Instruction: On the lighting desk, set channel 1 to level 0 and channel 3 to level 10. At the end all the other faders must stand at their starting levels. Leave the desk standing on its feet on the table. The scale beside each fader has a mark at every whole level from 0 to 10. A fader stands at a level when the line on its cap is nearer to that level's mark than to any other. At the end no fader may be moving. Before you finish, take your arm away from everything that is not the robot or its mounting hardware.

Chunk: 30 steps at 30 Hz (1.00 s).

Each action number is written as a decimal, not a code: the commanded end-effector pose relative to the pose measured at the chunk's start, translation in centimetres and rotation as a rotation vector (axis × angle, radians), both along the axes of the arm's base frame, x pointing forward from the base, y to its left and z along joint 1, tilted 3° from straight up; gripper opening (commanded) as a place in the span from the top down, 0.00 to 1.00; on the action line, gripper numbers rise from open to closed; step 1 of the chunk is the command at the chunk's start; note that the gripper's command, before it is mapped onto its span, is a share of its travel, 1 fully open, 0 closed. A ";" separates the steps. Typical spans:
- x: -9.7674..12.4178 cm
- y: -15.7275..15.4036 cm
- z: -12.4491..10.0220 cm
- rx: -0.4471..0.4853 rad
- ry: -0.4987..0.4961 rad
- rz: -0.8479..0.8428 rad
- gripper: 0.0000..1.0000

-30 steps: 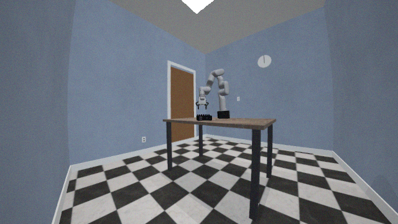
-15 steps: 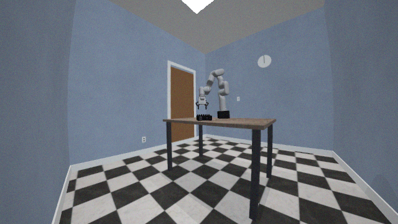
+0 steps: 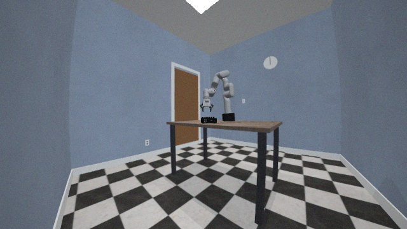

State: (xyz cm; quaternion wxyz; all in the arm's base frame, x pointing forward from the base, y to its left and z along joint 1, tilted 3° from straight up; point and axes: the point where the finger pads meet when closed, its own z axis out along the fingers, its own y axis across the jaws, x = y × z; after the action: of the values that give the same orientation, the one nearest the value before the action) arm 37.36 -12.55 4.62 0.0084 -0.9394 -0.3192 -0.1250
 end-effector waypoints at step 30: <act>3.9 4.3 2.7 -0.066 0.049 0.327 0.00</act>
State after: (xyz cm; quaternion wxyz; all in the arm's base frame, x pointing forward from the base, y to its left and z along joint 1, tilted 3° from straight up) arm 38.23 -11.49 5.12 0.0096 -0.9235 -0.3648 -0.1184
